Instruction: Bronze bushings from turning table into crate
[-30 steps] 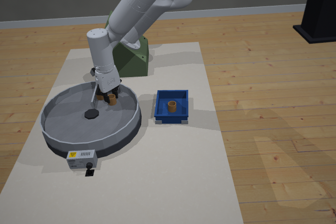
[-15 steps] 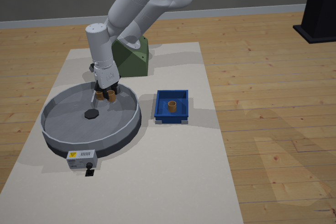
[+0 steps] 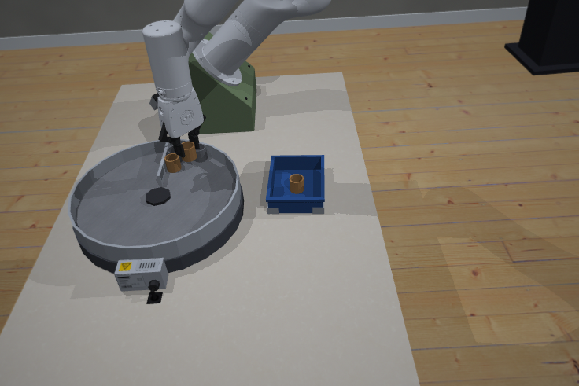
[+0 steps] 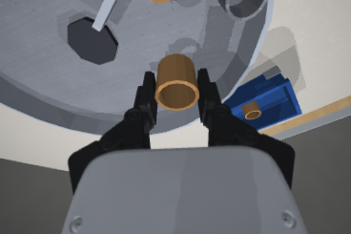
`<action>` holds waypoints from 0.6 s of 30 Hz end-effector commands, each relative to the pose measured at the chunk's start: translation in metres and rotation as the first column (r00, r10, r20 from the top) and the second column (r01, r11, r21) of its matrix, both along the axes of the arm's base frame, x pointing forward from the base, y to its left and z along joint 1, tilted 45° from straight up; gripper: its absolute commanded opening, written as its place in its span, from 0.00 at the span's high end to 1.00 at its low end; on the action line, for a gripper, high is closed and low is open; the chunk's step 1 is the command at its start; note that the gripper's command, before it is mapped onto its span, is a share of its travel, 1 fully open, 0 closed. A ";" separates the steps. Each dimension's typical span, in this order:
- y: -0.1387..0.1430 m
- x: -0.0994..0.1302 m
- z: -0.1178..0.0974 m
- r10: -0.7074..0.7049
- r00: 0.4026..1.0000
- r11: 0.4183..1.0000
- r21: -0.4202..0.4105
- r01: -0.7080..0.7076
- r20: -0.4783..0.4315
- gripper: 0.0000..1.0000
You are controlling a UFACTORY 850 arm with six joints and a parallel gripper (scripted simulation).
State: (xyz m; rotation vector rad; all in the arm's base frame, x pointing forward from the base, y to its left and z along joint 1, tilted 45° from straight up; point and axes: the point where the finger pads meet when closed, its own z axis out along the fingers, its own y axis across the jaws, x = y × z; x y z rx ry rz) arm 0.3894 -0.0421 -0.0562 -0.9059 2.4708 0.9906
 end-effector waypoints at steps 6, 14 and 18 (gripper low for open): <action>-0.002 0.000 0.002 0.000 1.000 1.000 0.000 0.000 0.000 1.00; -0.001 0.000 0.003 0.000 1.000 1.000 0.000 0.000 0.000 1.00; 0.008 -0.001 0.012 0.000 1.000 1.000 0.000 0.000 0.000 1.00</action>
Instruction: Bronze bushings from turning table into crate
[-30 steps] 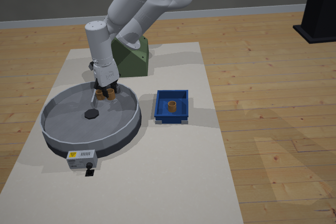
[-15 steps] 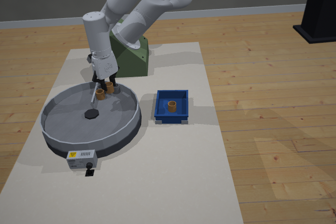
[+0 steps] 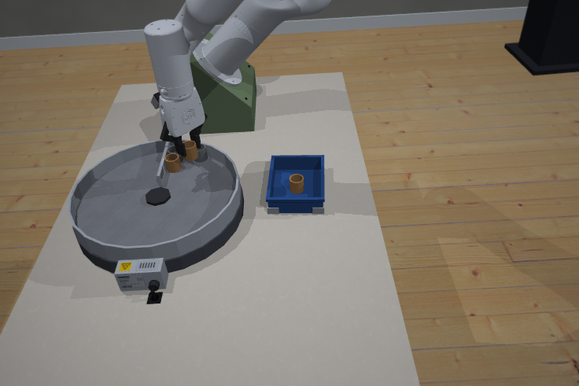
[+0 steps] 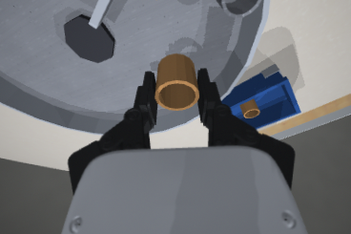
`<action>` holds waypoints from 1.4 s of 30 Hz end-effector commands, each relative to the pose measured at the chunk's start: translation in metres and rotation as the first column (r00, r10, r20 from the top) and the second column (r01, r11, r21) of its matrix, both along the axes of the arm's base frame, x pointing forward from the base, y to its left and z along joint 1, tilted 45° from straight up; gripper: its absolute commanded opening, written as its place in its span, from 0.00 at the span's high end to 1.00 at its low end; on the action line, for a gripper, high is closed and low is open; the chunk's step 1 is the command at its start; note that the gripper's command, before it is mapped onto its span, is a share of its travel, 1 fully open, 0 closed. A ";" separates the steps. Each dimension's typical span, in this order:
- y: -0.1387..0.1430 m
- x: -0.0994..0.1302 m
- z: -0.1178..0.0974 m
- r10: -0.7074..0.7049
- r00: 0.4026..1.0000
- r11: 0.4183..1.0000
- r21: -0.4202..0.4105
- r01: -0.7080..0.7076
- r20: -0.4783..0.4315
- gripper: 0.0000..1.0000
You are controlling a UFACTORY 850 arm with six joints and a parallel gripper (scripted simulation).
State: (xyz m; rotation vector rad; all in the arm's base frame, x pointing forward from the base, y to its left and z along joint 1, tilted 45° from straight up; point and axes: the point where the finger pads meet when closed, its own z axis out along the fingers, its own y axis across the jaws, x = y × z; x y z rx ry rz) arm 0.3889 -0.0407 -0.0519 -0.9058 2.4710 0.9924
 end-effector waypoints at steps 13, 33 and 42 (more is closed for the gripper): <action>0.067 -0.006 0.068 0.000 1.000 1.000 -0.001 0.000 0.001 1.00; 0.171 -0.015 0.171 0.000 1.000 1.000 -0.001 0.000 0.001 1.00; 0.193 -0.017 0.193 0.000 1.000 1.000 -0.001 0.000 0.001 1.00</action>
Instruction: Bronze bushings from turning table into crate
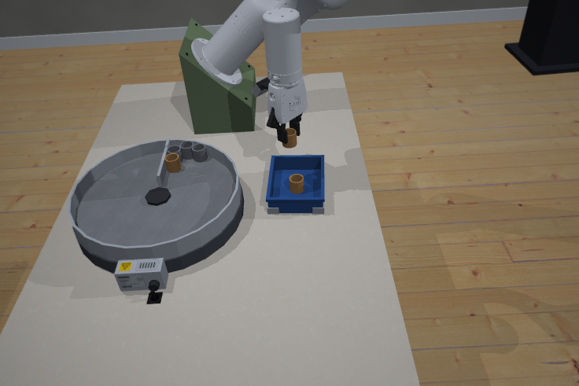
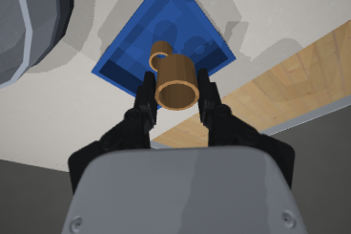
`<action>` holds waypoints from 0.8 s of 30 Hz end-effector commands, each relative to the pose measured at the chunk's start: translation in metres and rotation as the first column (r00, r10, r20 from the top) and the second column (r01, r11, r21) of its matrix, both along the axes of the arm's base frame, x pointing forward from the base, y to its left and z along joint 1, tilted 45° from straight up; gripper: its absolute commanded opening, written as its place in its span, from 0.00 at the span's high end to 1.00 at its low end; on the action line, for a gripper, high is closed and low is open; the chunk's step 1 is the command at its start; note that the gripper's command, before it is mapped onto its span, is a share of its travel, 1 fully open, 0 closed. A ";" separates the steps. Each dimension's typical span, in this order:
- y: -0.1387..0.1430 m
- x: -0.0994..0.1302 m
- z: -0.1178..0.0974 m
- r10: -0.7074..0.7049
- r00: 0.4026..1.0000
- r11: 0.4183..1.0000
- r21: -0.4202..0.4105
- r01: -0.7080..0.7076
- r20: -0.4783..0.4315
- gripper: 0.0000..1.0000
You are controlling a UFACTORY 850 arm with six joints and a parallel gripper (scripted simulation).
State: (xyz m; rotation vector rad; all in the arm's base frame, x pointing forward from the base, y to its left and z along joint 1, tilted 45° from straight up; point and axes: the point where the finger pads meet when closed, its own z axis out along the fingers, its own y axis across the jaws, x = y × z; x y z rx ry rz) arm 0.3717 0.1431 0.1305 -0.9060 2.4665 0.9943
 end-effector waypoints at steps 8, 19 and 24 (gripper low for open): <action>0.012 0.000 0.013 -0.001 1.000 1.000 -0.004 0.001 -0.001 1.00; 0.013 0.000 0.012 -0.001 1.000 1.000 -0.004 0.001 -0.001 1.00; 0.025 0.001 0.000 -0.001 1.000 1.000 -0.004 0.001 -0.001 1.00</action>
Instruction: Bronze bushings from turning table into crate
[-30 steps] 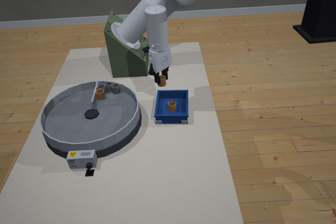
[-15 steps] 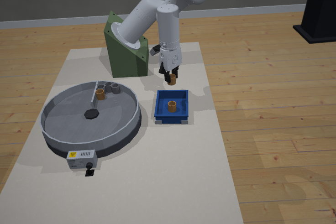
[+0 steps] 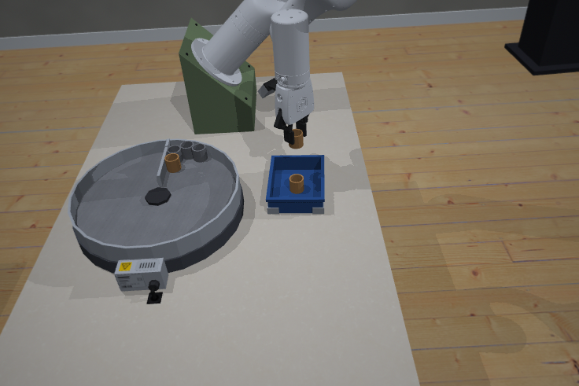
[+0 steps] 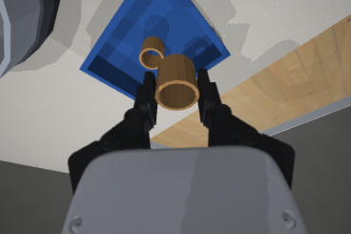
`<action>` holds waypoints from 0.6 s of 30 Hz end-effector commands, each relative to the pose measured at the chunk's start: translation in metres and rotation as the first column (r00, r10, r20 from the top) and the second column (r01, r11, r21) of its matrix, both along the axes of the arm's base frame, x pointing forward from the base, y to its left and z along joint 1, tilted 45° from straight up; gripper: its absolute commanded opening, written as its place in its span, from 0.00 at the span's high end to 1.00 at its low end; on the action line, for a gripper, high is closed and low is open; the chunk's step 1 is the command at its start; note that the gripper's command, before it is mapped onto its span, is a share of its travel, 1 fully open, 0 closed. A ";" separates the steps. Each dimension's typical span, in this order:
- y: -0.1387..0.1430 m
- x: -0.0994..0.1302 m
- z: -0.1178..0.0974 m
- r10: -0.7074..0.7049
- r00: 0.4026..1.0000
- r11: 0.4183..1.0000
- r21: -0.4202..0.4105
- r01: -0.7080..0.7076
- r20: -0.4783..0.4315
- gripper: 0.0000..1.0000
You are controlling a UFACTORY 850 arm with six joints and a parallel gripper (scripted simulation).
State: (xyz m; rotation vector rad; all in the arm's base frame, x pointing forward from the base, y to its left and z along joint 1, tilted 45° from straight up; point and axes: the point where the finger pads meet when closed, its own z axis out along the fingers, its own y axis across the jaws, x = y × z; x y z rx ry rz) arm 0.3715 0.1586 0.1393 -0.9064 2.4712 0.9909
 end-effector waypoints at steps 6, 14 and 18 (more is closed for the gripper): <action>0.026 0.003 -0.026 -0.001 1.000 1.000 0.000 0.001 0.001 1.00; 0.045 0.004 -0.044 -0.001 1.000 1.000 0.000 0.001 0.001 1.00; 0.045 0.004 -0.044 -0.001 1.000 1.000 0.000 0.001 0.001 1.00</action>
